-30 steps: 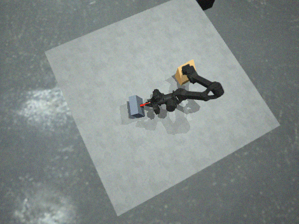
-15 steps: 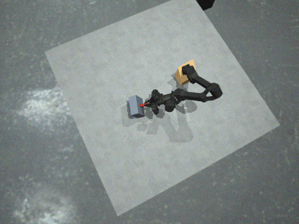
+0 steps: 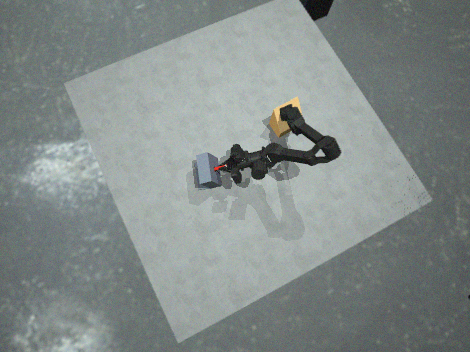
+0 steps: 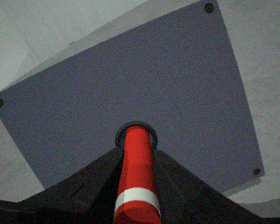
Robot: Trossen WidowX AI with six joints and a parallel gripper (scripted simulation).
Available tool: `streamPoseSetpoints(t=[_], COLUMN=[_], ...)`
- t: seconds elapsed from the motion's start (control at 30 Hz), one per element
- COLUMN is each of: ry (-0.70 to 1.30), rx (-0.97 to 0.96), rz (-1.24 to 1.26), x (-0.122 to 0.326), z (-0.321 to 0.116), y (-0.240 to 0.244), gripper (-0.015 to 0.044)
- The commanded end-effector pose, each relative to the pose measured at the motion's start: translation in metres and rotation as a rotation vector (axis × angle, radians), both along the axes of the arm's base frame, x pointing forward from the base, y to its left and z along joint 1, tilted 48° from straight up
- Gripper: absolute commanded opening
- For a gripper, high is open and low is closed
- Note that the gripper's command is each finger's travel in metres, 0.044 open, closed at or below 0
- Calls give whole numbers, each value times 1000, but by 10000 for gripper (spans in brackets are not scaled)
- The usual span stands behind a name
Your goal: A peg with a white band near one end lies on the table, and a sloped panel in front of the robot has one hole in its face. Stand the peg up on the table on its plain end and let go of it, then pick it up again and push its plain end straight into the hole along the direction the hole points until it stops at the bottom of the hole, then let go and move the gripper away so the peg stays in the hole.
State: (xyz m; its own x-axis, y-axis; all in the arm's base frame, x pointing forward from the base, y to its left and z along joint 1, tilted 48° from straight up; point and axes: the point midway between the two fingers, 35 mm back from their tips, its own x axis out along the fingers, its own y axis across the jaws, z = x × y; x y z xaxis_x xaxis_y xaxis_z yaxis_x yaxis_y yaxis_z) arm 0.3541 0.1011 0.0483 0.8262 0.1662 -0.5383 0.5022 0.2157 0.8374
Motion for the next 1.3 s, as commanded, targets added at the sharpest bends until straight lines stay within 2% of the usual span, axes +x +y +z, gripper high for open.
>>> streamPoseSetpoints(t=[0.0, 0.63, 1.17, 1.2, 1.27], ry=[-6, 0, -1, -1, -1], rx=[0, 0, 0, 0, 0], rz=[4, 0, 0, 0, 0], x=[3, 4, 3, 3, 2], z=[1, -1, 0, 0, 1], y=[1, 1, 1, 0, 0], gripper=[0, 0, 420, 440, 440])
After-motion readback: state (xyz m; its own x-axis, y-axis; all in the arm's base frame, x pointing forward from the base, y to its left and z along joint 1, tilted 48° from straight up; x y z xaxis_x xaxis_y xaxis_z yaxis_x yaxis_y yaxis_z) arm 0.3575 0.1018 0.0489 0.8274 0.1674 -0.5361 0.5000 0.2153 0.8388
